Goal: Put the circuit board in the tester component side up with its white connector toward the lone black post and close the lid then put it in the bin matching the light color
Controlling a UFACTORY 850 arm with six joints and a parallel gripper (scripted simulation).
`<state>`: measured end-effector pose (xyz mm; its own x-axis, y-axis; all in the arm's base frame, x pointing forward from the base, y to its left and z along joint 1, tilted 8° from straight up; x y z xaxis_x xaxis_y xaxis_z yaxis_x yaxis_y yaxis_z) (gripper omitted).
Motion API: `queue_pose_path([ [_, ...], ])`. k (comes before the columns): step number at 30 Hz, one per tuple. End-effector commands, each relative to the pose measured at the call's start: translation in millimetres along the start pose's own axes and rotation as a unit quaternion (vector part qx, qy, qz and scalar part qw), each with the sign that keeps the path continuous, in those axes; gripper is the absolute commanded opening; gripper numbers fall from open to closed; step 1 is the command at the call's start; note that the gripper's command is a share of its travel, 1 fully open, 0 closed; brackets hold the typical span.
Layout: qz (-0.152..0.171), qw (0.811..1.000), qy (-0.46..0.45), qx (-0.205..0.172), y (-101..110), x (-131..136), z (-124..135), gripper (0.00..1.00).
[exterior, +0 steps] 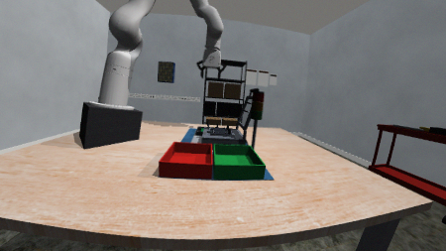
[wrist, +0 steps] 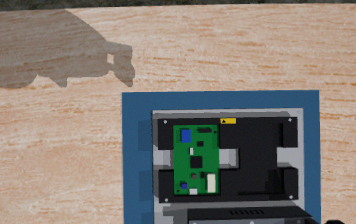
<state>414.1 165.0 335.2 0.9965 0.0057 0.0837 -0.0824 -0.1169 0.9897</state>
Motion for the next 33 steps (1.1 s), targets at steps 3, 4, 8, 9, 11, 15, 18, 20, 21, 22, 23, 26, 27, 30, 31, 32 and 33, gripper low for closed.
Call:
queue_pose_path([
  [3, 0.001, 1.0, 0.0, 0.0, 0, 1, 0, 1.0],
  [4, 0.001, 1.0, 0.0, 0.0, 0, 1, 0, 1.0],
  [8, 0.001, 1.0, 0.0, 0.0, -4, 1, 0, 1.0],
  [9, 0.001, 1.0, 0.0, 0.0, -6, 1, 0, 1.0],
  [11, 0.001, 1.0, 0.0, 0.0, -11, 1, 0, 1.0],
  [15, 0.001, 1.0, 0.0, 0.0, -29, 1, 0, 1.0],
  [18, 0.001, 1.0, 0.0, 0.0, -50, 1, 0, 1.0],
  [20, 0.001, 1.0, 0.0, 0.0, -67, 1, 0, 1.0],
  [21, 0.001, 1.0, 0.0, 0.0, -67, 1, 0, 1.0],
  [22, 0.001, 1.0, 0.0, 0.0, -67, 1, 0, 1.0],
  [23, 0.001, 1.0, 0.0, 0.0, -77, 1, 0, 1.0],
  [26, 0.001, 1.0, 0.0, 0.0, -104, 1, 0, 1.0],
  [27, 0.001, 1.0, 0.0, 0.0, -110, 1, 0, 1.0],
  [30, 0.001, 1.0, 0.0, 0.0, -131, 1, 0, 1.0],
  [31, 0.001, 1.0, 0.0, 0.0, -138, 1, 0, 1.0],
  [32, 0.001, 1.0, 0.0, 0.0, -145, 1, 0, 1.0],
  [33, 0.001, 1.0, 0.0, 0.0, -151, 1, 0, 1.0],
])
Point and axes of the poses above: the point where the finger pads meet when closed, its own y axis back along the fingers, its own x axis across the jaws, z = x × y, the point moved 9 cm from there along y, back along the fingers, and after that the axes turned 4 degrees about -y, right-handed, at the moved point
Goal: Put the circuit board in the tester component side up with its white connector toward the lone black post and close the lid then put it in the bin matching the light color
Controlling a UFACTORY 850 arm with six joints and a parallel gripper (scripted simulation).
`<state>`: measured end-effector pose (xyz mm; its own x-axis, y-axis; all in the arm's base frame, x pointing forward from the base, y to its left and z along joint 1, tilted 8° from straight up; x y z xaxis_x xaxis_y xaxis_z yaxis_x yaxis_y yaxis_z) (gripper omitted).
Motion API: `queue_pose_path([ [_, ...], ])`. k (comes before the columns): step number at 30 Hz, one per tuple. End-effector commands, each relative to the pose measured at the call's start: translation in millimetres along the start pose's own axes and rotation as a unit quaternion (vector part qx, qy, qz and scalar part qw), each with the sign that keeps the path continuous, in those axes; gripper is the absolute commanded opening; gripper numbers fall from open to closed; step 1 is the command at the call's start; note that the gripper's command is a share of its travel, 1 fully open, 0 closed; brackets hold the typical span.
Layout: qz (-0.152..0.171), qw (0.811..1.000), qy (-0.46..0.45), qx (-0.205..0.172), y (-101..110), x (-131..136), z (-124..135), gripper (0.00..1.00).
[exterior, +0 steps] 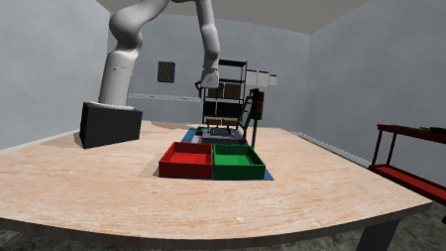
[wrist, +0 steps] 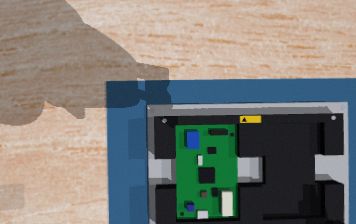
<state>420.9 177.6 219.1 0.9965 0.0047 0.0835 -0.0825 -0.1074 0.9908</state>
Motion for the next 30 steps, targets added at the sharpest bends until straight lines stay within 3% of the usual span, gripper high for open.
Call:
queue_pose_path([
  [1, 0.001, 1.0, 0.001, 0.005, -41, 4, -2, 1.0],
  [16, 0.001, 1.0, 0.001, 0.005, -91, 4, -2, 1.0],
  [30, 0.001, 1.0, 0.001, 0.005, -115, 4, -3, 1.0],
])
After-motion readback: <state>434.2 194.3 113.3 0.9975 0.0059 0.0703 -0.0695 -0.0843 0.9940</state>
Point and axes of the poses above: the point where the finger pads meet when closed, its own y axis back along the fingers, its own x axis across the jaws, z = x × y, the point moved 9 cm from there along y, back along the fingers, and after that the axes turned 4 degrees about -y, right-handed, at the moved point
